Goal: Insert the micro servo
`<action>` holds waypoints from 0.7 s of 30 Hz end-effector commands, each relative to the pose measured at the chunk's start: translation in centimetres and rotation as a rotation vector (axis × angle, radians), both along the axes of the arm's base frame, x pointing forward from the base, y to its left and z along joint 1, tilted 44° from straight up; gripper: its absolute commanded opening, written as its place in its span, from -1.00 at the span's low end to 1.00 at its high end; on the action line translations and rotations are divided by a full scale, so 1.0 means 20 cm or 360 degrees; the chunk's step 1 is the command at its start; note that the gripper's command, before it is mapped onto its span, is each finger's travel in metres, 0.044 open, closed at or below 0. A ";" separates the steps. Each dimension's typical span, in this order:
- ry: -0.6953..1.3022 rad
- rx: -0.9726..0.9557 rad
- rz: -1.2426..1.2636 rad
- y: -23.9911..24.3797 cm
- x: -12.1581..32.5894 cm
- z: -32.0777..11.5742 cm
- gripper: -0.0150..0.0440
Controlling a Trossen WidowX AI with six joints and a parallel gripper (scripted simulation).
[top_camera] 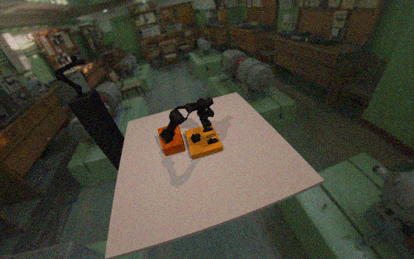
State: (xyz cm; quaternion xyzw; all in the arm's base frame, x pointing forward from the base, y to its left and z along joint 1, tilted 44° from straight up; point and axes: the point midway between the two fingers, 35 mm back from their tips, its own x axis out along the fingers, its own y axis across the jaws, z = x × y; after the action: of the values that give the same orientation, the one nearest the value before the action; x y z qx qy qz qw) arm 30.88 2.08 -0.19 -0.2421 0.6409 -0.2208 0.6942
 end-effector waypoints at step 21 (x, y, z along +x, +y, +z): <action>0.0082 -0.0157 -0.0168 -0.17 -0.12 -0.15 -0.49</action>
State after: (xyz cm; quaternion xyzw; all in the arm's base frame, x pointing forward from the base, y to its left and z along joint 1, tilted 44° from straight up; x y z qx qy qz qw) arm 28.61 -0.83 -2.76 -0.2442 0.6568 -0.2810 0.6558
